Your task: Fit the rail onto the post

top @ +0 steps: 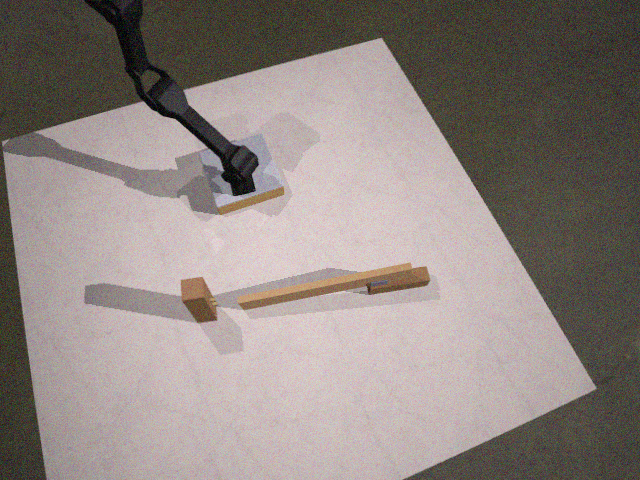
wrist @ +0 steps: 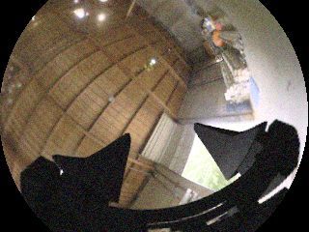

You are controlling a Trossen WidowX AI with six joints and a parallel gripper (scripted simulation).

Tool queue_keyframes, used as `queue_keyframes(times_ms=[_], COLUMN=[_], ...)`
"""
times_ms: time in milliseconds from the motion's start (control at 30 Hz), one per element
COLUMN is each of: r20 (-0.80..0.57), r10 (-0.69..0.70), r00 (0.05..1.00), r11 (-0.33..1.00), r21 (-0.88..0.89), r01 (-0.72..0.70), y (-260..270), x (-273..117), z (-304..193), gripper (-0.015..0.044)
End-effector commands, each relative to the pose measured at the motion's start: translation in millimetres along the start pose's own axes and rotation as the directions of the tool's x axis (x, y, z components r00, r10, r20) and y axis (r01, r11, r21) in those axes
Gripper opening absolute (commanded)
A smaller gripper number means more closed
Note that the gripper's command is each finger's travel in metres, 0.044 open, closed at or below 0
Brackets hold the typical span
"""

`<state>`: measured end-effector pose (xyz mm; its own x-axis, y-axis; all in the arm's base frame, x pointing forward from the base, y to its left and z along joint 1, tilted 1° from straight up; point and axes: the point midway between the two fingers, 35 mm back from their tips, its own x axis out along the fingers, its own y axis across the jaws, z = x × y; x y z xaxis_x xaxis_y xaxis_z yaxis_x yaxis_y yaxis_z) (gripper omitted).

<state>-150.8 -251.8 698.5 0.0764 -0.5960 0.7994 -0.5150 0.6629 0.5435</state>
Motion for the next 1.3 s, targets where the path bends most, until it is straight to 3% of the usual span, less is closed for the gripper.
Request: queue_keyframes(times_ms=[0,333,567,800,1033,1267], r20=[-0.083,-0.412,-0.636,-0.817,-0.923,-0.925], r10=[0.054,0.162,0.135,0.024,-0.155,-0.314], r00=[0.995,0.897,0.760,0.576,0.352,0.216], r11=[0.991,0.825,0.632,0.407,0.175,0.106], r21=[-0.115,-0.443,-0.535,-0.519,-0.377,-0.260], r01=[-0.064,-0.352,-0.561,-0.752,-0.909,-0.960], y=[22.3,67.8,61.2,24.1,-39.1,-97.8], x=[-5.7,-47.9,-94.9,-152.4,-219.9,-262.6], z=[-42.4,-202.9,-311.7,-409.0,-487.9,-519.6], gripper=[0.0440,0.0440,0.0440,0.0440,0.0440,0.0440])
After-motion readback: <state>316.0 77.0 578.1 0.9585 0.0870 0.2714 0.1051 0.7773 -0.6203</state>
